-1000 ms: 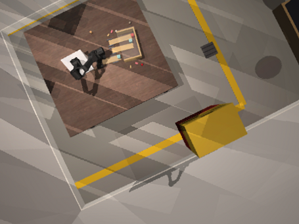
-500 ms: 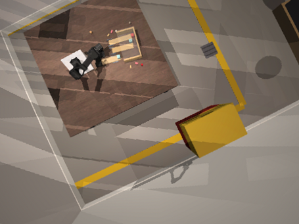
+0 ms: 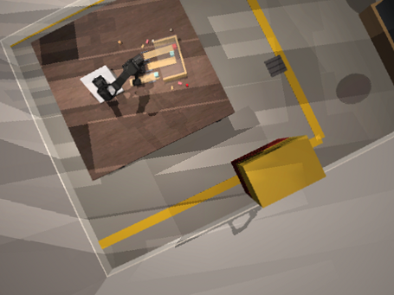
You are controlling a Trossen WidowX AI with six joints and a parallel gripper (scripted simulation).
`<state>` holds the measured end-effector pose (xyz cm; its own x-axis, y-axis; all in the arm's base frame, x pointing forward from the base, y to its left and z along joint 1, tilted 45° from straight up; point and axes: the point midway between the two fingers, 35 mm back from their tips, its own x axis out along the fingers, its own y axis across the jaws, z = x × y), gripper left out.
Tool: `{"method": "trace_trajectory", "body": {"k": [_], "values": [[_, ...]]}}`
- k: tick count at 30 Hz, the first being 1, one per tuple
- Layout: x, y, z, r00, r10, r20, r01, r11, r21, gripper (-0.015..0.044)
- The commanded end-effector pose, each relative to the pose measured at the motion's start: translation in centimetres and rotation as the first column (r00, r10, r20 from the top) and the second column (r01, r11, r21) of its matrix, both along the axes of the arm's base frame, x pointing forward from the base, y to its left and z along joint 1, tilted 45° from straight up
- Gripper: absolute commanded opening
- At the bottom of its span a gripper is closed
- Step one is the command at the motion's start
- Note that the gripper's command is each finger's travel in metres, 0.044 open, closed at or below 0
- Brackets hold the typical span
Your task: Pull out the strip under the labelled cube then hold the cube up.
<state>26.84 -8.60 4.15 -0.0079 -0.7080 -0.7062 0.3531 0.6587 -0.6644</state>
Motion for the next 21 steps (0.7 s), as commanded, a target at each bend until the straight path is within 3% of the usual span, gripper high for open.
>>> {"method": "trace_trajectory", "body": {"k": [1, 21], "values": [[1.4, -0.1, 0.4, 1.000, -0.001, 0.002, 0.001, 1.000, -0.002, 0.0440], [9.2, -0.7, 2.4, 1.000, -0.001, 0.006, 0.001, 1.000, -0.002, 0.0440]]}}
